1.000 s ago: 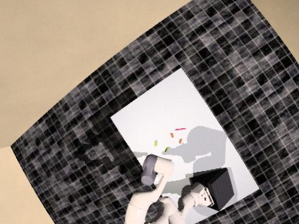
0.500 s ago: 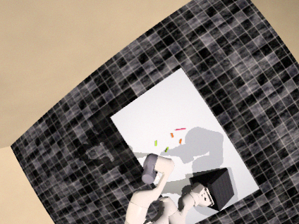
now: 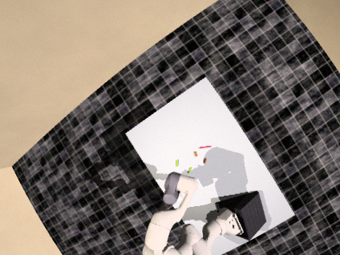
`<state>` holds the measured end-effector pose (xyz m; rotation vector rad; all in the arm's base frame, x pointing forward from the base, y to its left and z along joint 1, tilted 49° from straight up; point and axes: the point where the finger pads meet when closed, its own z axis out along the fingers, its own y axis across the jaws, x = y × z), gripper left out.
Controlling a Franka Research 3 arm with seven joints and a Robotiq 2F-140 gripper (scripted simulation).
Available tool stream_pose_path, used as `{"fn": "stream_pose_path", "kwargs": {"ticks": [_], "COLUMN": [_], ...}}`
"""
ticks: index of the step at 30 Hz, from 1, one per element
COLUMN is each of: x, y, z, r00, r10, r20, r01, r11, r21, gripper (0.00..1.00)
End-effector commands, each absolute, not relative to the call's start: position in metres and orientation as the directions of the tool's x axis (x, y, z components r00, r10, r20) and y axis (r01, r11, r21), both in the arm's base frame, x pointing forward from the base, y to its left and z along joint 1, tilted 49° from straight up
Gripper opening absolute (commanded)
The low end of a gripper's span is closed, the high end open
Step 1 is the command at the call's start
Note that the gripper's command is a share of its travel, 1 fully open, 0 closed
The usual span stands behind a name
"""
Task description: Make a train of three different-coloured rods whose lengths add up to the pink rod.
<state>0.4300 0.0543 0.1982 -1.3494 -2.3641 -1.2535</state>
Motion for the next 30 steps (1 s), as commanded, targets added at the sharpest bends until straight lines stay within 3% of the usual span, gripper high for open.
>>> {"fn": "stream_pose_path", "kwargs": {"ticks": [1, 30], "x": [0.4390, 0.4404], "y": [0.0583, 0.0617], "z": [0.1865, 0.1834], "r00": [-0.583, -0.583], "r10": [0.662, 0.662], "r20": [0.470, 0.470], "r01": [0.763, 0.763], "r11": [0.248, 0.248], "r21": [0.597, 0.597], "gripper": [0.03, 0.03]}}
